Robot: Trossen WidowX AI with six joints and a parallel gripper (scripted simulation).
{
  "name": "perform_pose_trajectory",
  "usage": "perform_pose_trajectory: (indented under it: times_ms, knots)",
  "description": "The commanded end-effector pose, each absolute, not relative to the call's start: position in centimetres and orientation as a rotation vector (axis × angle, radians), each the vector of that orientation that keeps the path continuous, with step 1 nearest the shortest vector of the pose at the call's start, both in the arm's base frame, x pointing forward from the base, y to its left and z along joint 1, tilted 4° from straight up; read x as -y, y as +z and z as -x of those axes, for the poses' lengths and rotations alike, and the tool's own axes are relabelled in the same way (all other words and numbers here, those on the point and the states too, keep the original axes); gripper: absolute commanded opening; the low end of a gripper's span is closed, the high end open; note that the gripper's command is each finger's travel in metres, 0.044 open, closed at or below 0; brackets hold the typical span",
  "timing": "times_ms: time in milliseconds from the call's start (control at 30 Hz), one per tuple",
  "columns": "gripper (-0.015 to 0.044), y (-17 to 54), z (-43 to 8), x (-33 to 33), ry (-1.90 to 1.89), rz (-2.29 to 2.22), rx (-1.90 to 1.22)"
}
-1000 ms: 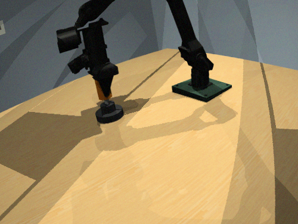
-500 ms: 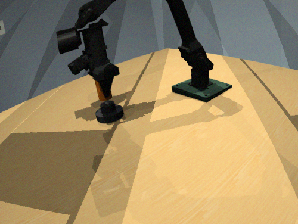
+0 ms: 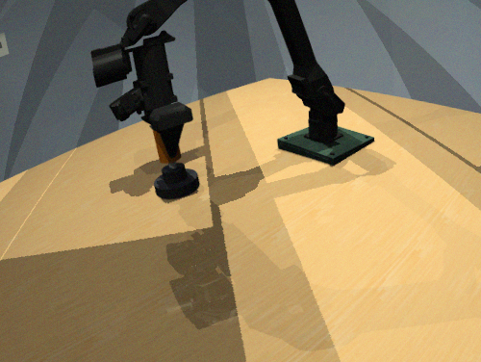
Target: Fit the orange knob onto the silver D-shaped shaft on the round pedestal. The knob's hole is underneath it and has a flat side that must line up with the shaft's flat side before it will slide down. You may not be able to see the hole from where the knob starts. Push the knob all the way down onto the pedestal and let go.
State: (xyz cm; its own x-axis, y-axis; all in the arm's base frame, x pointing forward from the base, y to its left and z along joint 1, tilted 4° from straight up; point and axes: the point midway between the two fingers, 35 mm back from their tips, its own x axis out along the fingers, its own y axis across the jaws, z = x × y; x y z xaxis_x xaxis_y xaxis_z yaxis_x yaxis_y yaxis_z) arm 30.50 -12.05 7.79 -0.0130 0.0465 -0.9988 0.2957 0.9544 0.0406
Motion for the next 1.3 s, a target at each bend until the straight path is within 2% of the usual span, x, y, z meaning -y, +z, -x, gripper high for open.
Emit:
perform_pose_trajectory:
  times_ms: [0, 433, 1267]
  knots:
    - [0.0, 7.86, -30.54, 12.1, -0.201, -0.265, -1.576]
    - [0.0, 8.13, -30.47, 12.12, -0.035, -0.101, -1.583]
    - [0.0, 7.77, -30.49, 12.08, -0.035, -0.101, -1.583]
